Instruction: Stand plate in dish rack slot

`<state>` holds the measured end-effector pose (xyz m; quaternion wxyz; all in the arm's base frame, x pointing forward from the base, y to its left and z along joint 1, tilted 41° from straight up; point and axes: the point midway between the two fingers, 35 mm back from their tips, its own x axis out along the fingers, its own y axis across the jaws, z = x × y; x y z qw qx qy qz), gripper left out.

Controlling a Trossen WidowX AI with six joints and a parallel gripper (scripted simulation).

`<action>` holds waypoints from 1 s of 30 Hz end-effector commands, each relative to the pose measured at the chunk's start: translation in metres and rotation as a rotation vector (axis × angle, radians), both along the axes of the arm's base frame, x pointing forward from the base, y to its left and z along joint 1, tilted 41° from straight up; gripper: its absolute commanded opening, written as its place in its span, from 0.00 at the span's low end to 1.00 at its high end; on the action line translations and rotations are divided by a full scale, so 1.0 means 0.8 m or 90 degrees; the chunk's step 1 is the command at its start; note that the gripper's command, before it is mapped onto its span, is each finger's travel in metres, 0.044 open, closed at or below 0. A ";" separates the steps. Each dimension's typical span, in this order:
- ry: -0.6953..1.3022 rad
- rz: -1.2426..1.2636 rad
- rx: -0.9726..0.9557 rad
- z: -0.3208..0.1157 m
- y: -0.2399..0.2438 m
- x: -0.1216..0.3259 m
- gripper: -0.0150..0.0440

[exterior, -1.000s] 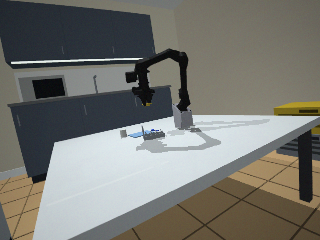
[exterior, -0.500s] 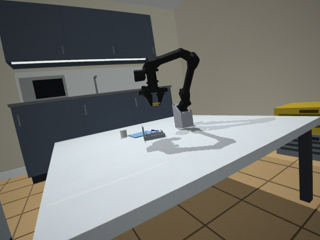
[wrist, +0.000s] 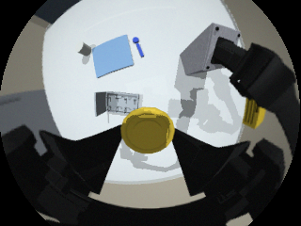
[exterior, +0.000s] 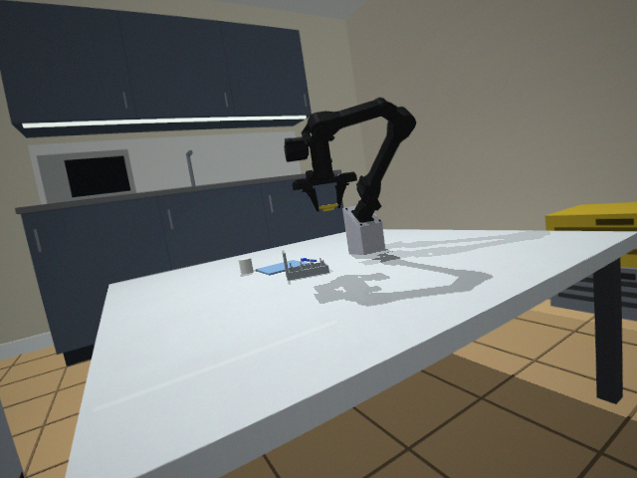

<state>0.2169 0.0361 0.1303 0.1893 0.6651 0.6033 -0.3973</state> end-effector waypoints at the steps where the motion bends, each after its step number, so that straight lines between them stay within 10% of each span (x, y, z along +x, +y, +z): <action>1: 0.021 -0.027 0.002 0.003 0.005 -0.005 0.25; 30: -0.096 0.235 -0.338 -0.113 0.016 -0.001 0.25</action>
